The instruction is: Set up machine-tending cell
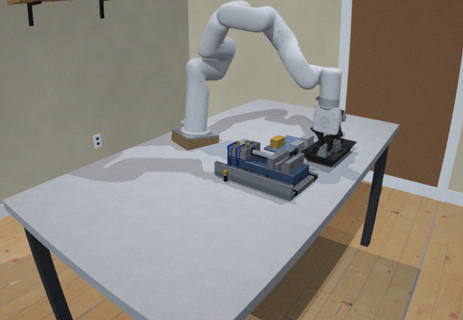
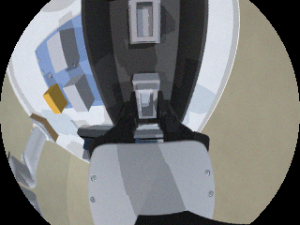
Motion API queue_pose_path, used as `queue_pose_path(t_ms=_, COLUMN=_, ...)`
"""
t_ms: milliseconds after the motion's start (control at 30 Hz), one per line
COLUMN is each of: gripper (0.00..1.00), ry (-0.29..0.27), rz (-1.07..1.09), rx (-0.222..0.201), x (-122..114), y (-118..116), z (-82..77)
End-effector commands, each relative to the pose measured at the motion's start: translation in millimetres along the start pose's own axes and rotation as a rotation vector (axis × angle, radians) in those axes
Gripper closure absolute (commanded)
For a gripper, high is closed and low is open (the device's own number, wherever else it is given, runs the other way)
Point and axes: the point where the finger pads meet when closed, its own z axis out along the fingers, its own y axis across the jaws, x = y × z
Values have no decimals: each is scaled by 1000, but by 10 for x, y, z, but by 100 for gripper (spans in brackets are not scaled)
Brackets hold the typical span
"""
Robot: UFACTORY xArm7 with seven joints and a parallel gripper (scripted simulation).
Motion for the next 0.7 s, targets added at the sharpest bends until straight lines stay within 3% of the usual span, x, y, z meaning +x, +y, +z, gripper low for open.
queue_pose_path(t_ms=0, gripper=100, ry=1, rz=0, rx=-5, x=3, y=17, z=-10)
queue_pose_path(t_ms=667, gripper=100, ry=1, rz=0, rx=-5, x=5, y=18, z=77)
